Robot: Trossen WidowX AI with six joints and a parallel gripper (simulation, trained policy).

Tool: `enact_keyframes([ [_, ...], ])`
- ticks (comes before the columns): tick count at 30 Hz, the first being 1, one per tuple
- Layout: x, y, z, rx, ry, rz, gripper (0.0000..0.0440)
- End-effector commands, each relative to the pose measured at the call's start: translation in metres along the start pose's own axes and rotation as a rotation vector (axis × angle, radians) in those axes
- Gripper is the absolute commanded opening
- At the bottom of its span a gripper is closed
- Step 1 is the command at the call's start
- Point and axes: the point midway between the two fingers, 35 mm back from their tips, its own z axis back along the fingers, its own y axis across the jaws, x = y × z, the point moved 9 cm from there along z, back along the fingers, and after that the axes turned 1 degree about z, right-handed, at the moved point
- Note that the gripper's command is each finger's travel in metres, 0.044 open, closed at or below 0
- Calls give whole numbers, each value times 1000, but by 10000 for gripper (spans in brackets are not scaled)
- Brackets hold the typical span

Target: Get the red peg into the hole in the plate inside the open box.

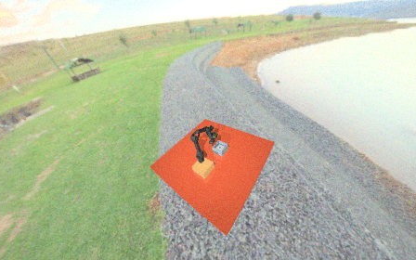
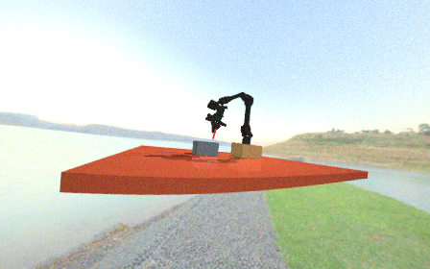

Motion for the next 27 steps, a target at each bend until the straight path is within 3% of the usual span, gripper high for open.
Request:
enact_keyframes([
  [1, 12, 2, -3, 2, 0, -17, 0],
  [23, 73, -2, -63, -63, 66, -132, 10],
  [25, 74, -3, -72, -74, 76, -129, 31],
  [27, 75, -3, -81, -84, 85, -122, 81],
])
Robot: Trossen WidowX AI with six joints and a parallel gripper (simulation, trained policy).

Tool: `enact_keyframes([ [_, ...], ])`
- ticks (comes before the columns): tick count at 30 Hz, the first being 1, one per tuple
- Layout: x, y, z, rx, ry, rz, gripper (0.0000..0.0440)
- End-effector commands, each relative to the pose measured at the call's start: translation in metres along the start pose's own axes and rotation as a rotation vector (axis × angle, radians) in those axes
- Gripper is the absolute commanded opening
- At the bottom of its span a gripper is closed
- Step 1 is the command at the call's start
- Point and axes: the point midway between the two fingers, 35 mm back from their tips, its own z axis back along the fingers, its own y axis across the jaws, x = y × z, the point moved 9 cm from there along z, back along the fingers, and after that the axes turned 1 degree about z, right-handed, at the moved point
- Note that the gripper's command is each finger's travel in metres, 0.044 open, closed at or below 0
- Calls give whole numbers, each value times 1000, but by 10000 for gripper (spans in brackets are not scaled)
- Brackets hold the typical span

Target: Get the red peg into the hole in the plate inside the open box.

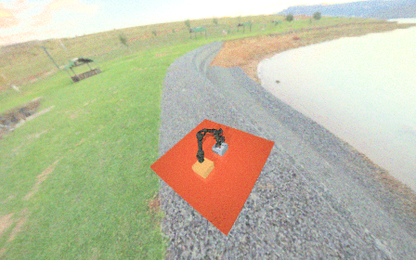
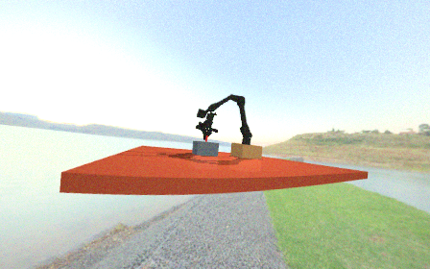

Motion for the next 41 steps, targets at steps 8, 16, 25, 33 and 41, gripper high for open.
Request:
enact_keyframes([
  [8, 17, 9, -27, -22, 16, 20, 206],
  [16, 37, 19, -33, -2, -1, 16, 361],
  [25, 68, 27, -29, 80, -86, -27, 440],
  [33, 79, 28, -27, 105, -120, -43, 440],
  [41, 79, 28, -27, 106, -120, -43, 440],
])
